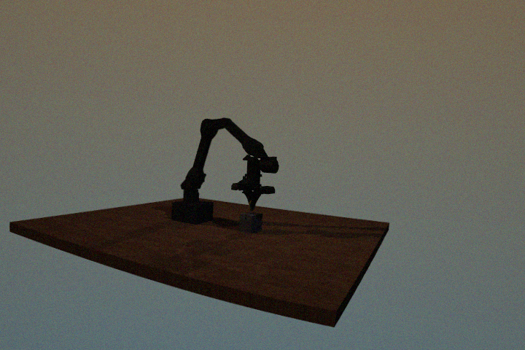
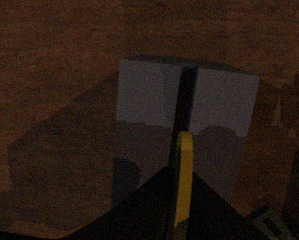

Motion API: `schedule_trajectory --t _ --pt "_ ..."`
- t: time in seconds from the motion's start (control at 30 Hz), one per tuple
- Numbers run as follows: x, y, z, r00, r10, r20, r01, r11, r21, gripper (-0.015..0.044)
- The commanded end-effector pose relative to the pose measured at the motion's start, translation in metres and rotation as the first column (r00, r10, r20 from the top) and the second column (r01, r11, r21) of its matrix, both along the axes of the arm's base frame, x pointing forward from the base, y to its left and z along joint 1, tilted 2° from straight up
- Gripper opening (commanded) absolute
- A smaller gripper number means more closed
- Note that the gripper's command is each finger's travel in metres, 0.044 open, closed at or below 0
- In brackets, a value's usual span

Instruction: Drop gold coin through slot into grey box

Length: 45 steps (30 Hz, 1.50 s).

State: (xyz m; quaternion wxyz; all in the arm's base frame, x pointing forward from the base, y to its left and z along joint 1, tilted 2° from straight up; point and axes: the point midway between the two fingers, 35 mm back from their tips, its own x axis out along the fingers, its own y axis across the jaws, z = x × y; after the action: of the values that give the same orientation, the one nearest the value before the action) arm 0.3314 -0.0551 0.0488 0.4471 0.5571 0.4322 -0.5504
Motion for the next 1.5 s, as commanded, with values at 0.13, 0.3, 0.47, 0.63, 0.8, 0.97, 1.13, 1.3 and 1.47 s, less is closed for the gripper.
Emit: schedule_trajectory --t 0.13,0.3,0.47,0.63,0.8,0.97,1.13,1.3,1.47 --pt "0.000 0.000 -0.004 1.000 0.003 -0.001 -0.003 1.000 0.000 0.0000" --pt "0.000 0.000 -0.006 1.000 0.002 -0.001 -0.002 1.000 0.000 0.0000" --pt "0.000 0.000 -0.008 1.000 0.002 -0.001 -0.002 1.000 0.000 0.0000" --pt "0.000 0.000 -0.009 1.000 0.001 -0.001 -0.001 1.000 0.000 0.0000" --pt "0.000 0.000 -0.008 1.000 0.000 0.000 0.000 1.000 0.000 0.0079" --pt "0.000 0.000 -0.008 1.000 0.000 0.000 0.000 1.000 0.000 0.0161" --pt "0.000 0.000 -0.008 1.000 0.000 0.000 0.000 1.000 0.000 0.0161" --pt "0.000 0.000 0.001 1.000 0.000 0.000 0.000 1.000 0.000 0.0239" --pt "0.000 0.000 0.012 1.000 0.000 0.000 0.000 1.000 0.000 0.0371"
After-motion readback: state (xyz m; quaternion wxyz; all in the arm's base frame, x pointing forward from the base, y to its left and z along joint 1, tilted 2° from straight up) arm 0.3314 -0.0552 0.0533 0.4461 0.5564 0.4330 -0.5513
